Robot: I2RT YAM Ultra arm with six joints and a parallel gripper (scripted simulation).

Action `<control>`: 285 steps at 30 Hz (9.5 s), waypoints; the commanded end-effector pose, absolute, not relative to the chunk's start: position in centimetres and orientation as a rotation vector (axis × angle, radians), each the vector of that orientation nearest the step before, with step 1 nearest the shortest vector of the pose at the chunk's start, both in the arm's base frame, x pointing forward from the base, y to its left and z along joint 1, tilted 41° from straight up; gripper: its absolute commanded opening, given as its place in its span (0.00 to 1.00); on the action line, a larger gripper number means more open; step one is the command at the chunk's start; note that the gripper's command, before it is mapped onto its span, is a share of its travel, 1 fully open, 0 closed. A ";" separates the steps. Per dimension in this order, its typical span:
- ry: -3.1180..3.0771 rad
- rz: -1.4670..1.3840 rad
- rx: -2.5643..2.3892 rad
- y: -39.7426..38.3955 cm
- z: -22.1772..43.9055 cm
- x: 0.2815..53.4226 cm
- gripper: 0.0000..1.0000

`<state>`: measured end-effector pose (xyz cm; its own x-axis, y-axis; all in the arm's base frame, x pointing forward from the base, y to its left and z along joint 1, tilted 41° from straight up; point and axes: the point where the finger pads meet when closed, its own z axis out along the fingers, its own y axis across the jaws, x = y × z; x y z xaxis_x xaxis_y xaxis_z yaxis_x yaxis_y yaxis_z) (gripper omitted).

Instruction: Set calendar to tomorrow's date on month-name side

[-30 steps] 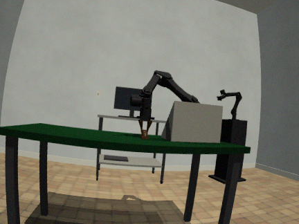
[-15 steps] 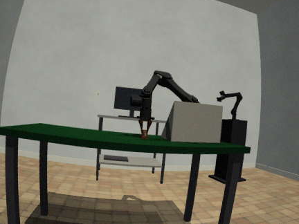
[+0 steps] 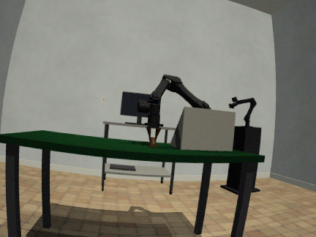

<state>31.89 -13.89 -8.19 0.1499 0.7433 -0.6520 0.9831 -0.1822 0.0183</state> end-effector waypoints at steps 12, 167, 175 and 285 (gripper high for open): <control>1.643 -0.715 1.973 -13.7 -7.9 32.3 0.26; 1.643 -0.715 1.973 -14.5 -8.8 32.2 0.26; 1.643 -0.715 1.973 -14.5 -8.8 32.2 0.26; 1.643 -0.714 1.974 -8.6 -2.0 33.1 1.00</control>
<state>32.83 -9.06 -2.31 0.1533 0.7371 -0.6581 0.9825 -0.1848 0.0219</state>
